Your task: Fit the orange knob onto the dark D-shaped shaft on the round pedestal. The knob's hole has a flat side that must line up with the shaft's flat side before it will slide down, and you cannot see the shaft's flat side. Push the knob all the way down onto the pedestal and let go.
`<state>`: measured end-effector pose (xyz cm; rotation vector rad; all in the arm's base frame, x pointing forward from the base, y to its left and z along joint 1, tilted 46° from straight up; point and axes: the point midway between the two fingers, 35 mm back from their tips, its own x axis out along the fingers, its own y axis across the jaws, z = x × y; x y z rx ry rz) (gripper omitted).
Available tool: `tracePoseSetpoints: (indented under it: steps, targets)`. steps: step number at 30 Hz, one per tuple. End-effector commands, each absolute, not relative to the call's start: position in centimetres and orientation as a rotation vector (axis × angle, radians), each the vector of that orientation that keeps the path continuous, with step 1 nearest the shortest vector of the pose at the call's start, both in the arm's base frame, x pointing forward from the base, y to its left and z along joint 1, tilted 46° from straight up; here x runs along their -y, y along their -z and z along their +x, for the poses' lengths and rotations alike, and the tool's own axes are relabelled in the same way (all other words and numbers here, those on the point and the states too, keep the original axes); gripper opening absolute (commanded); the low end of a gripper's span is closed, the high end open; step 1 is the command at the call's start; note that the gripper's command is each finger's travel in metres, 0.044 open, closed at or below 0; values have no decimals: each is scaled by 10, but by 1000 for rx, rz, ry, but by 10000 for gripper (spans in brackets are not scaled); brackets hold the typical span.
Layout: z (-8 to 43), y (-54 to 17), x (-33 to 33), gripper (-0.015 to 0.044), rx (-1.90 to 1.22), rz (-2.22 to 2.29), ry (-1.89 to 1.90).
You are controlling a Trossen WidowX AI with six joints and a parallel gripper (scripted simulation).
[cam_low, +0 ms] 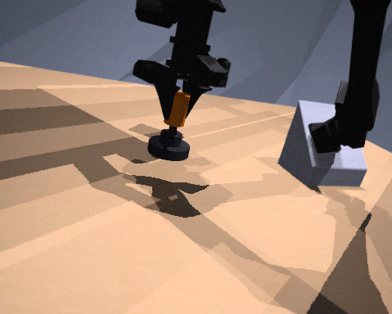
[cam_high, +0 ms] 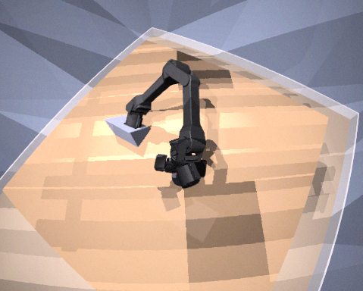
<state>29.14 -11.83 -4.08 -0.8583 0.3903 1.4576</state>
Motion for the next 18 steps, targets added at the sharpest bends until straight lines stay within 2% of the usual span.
tracePoseSetpoints:
  steps: [1,18]
  targets:
    - [292,40,120,0,-327,-932,-1482]
    - [290,41,118,0,-266,-999,-1506]
